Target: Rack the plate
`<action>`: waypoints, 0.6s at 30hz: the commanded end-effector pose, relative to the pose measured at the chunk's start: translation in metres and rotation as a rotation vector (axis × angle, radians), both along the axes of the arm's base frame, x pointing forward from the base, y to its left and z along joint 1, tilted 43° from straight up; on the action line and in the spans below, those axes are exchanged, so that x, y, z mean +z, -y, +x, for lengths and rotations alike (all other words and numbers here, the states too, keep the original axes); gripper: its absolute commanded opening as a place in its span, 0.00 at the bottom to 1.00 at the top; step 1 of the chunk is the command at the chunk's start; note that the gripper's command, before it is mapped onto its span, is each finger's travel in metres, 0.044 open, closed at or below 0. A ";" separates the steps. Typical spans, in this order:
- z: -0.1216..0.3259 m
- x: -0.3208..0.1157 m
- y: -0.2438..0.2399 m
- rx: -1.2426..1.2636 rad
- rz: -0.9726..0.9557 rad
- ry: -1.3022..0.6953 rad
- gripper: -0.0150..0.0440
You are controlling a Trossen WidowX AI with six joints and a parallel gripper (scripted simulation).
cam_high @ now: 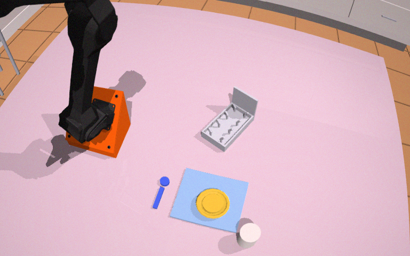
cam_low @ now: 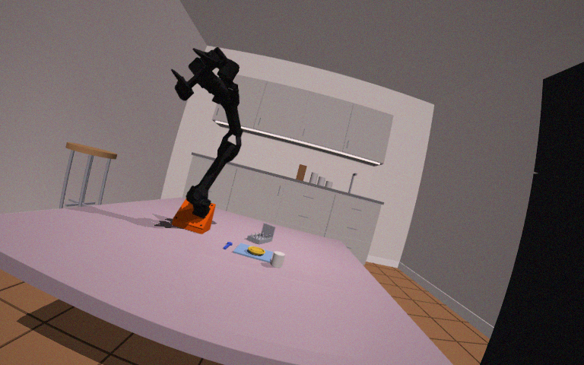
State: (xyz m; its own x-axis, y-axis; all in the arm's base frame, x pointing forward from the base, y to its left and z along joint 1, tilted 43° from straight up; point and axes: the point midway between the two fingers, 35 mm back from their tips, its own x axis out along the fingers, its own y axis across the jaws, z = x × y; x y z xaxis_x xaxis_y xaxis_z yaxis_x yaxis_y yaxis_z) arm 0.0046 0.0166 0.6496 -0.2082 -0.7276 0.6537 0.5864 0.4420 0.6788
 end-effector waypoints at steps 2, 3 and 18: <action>-0.006 -0.009 0.035 0.071 0.081 -0.004 0.93; -0.005 -0.010 0.039 0.092 0.089 -0.009 0.93; -0.005 -0.045 0.134 0.226 0.342 -0.049 0.93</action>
